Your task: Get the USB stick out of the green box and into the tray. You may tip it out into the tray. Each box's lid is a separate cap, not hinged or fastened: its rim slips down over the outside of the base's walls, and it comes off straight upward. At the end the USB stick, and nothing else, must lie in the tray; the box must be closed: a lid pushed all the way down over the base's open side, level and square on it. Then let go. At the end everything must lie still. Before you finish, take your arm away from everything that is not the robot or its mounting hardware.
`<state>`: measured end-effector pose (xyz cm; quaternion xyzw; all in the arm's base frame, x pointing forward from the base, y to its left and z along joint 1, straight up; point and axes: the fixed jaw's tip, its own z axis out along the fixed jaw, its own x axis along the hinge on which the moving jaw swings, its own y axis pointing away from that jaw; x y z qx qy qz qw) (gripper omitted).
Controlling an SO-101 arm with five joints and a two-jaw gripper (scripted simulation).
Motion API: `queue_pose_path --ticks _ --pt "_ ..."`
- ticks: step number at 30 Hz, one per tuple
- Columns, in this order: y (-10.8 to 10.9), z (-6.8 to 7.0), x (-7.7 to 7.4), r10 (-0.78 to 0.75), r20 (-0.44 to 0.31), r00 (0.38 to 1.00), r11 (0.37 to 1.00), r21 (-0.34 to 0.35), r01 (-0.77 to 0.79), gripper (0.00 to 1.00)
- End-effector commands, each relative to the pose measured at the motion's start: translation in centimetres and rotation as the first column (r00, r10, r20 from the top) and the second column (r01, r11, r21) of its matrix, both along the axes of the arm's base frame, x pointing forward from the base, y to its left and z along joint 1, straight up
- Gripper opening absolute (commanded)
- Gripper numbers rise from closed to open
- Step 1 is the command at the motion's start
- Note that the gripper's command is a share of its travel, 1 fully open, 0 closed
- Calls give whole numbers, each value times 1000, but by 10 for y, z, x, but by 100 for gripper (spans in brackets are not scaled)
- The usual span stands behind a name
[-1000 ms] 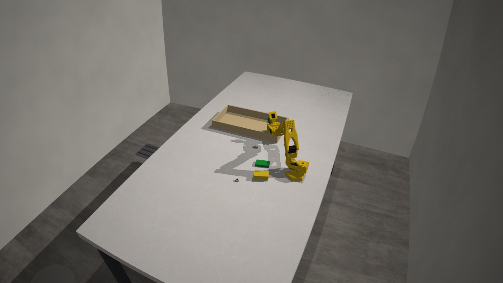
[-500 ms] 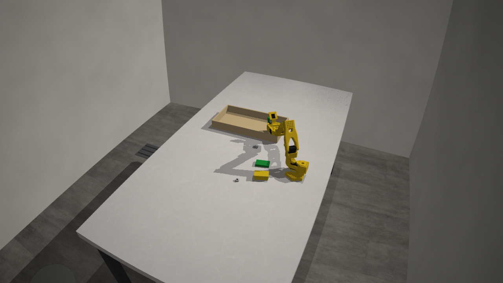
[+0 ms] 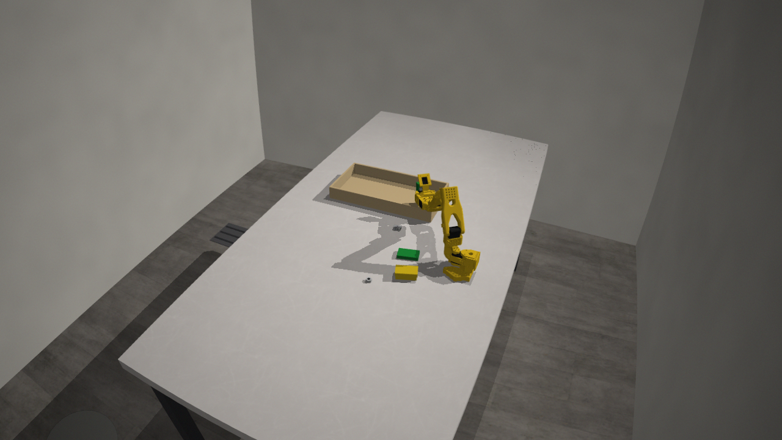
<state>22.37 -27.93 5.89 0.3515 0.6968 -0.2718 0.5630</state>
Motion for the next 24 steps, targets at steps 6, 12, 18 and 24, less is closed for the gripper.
queue_pose_path --ticks 6,12,18,24 --pt "-4 11 -1 -6 20 1000 999 -44 7 20" --pt "-4 14 -1 -5 35 999 998 -66 7 20" --pt "-4 19 -1 -2 69 998 993 -114 10 20" --pt "-4 22 -1 1 93 996 989 -147 13 20"
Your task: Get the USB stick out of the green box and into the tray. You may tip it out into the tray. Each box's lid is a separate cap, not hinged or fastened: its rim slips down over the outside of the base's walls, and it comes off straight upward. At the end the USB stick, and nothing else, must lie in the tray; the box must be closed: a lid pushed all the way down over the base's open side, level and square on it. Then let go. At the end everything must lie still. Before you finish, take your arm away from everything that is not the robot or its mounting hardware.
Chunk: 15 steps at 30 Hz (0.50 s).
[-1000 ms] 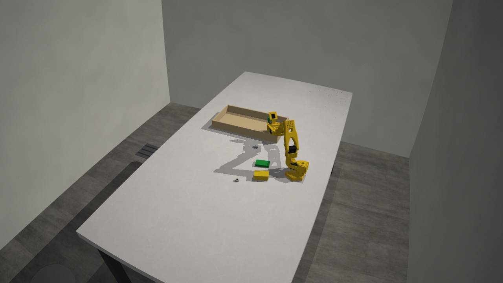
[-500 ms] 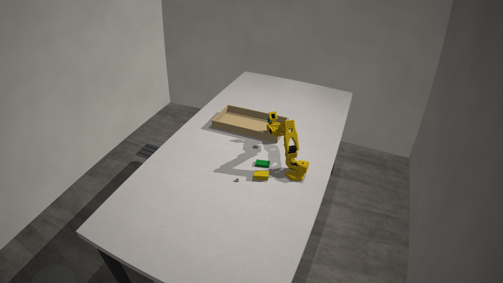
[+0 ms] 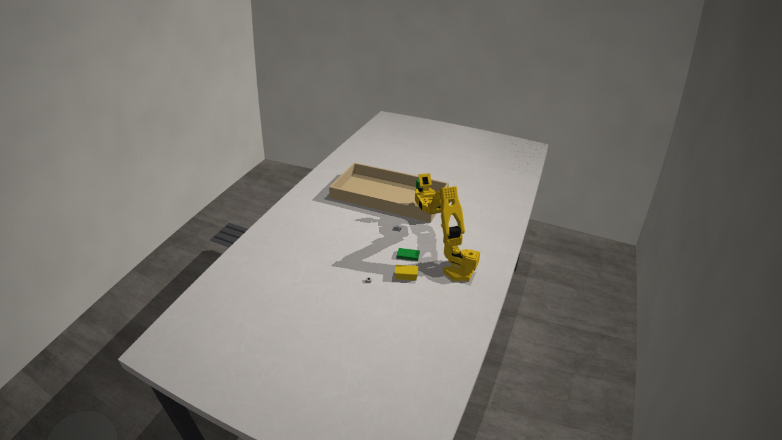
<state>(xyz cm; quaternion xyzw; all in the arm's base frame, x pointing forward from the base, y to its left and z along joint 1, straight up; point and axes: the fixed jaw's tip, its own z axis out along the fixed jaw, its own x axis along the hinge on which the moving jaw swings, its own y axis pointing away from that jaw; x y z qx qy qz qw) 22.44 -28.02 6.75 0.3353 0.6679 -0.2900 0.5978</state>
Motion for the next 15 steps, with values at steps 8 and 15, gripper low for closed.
queue_pose_path --ticks 8,15 --pt "-3 17 -2 -5 60 998 995 -100 11 20" --pt "-3 18 -2 -5 60 998 995 -101 11 20"
